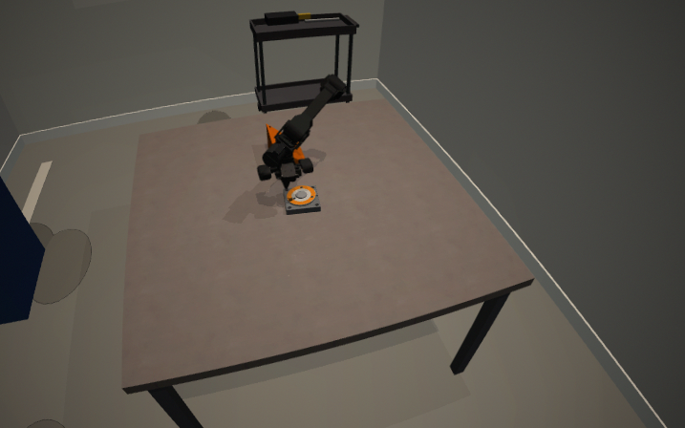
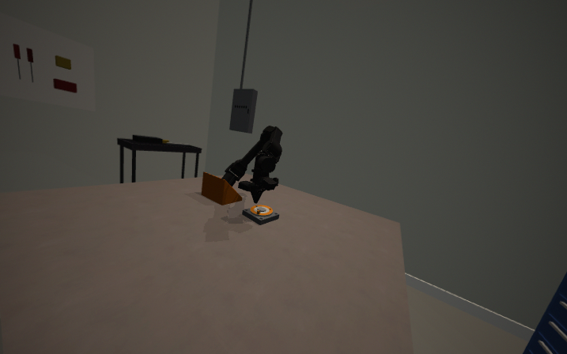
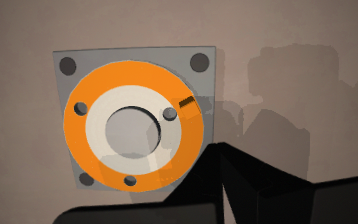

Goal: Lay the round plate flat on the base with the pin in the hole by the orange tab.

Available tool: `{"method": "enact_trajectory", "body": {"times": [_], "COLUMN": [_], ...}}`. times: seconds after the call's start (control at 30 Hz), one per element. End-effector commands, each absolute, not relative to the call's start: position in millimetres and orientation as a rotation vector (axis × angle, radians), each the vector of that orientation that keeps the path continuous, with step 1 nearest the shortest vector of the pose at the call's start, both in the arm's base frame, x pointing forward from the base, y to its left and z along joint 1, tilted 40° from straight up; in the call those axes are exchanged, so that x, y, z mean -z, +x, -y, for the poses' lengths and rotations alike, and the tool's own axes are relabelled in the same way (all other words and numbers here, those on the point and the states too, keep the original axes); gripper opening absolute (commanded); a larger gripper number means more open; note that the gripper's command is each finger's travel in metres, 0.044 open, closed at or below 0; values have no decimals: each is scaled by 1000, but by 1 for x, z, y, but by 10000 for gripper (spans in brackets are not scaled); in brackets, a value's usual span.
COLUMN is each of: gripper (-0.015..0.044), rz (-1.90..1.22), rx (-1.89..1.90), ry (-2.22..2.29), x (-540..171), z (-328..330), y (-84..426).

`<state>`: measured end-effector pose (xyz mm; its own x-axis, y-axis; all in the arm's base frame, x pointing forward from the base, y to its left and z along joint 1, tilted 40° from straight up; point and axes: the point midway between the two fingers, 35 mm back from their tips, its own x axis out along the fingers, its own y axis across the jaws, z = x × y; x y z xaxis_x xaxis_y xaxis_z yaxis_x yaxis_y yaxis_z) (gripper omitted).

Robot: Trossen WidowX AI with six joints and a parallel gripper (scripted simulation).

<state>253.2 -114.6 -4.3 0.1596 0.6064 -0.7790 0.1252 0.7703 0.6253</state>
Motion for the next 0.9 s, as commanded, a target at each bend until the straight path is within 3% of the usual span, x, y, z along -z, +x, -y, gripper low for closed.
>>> {"method": "enact_trajectory", "body": {"times": [0.0,0.87], "gripper": [0,0], "rz": [-1400,-1399], "rx": [-394,-396], "ry": [668,668], "x": [19,30], "z": [98,87], "y": [255,278]}}
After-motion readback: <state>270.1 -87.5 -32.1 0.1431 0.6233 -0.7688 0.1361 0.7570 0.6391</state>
